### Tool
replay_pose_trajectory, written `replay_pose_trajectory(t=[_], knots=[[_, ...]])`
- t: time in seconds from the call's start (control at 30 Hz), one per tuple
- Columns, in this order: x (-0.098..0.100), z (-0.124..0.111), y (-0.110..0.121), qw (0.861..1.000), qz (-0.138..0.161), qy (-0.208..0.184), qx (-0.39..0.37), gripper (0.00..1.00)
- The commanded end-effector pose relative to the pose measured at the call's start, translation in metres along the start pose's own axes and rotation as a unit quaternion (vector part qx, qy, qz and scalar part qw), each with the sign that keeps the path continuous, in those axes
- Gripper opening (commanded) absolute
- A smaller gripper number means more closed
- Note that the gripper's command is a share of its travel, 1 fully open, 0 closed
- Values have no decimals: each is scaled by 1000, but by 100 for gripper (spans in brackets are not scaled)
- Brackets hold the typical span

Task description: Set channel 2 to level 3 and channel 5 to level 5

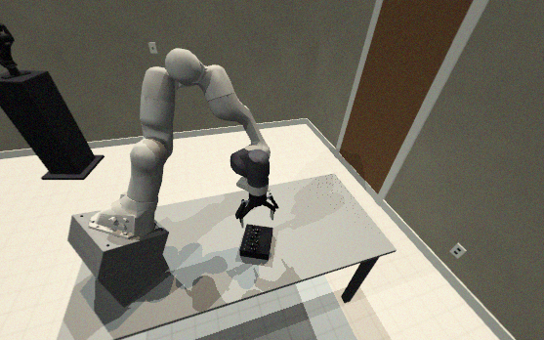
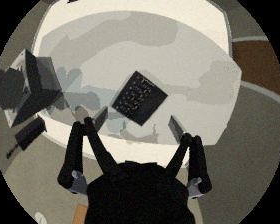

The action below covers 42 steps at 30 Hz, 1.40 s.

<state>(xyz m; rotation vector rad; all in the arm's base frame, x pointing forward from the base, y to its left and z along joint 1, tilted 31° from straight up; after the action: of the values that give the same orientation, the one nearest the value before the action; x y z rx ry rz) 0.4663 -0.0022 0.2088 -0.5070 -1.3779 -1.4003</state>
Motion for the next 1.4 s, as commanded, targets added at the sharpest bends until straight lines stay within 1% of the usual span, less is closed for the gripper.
replay_pose_trajectory(t=[0.0,0.1,0.27,0.33,0.37,0.5,0.63,0.83,0.9,0.93,1.03,1.13,1.23,1.37], knots=[[-3,1,-4,997,-1,1,83,100],[-6,4,-7,985,0,3,171,100],[-13,12,-15,969,10,4,247,100],[-13,12,-15,969,10,4,247,100],[-15,14,-16,958,15,5,285,100],[-22,22,-25,939,27,6,342,100],[-30,31,-35,916,41,8,399,100],[-40,44,-52,872,64,15,485,100],[-40,44,-52,872,64,15,485,100],[-42,46,-54,850,72,18,521,100],[-47,52,-62,822,81,20,563,100],[-50,58,-69,792,92,23,604,100],[-53,62,-75,757,102,27,644,100],[-56,67,-80,708,114,31,697,100]])
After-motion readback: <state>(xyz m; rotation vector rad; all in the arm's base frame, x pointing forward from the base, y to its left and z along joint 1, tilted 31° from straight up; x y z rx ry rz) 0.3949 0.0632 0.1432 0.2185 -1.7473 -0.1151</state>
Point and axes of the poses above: the point where the finger pads meet when closed, its own x axis back along the fingers, its own y axis across the jaws, z = x × y, the point moved 9 cm from there along x, back along the fingers, and after that the axes turned 5 degrees about x, right-handed, at the moved point
